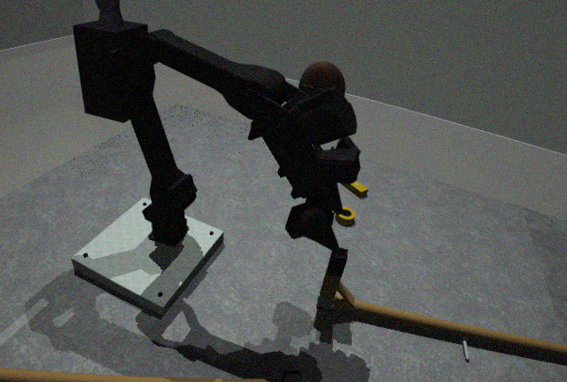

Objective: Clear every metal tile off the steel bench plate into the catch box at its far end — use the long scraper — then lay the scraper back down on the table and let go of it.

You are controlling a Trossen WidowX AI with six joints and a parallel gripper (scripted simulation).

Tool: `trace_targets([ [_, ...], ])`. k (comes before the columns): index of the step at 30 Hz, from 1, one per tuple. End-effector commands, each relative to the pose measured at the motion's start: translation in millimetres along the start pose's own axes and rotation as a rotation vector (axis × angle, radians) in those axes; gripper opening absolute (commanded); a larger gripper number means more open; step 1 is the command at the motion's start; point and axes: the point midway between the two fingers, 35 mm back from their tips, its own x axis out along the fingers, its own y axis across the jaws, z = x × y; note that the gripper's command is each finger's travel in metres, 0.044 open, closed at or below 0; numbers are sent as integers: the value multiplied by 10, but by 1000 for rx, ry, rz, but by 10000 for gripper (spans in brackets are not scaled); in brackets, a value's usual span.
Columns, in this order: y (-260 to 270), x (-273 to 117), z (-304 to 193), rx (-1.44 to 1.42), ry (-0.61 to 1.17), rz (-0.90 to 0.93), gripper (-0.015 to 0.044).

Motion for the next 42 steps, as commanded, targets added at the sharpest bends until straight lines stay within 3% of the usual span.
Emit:
trace_targets([
  [1,18,-22,-106,-4,-9,3,440],
  [19,26,275,-387,-4,-14,2,440],
  [42,16,597,-357,-4,-15,2,440],
])
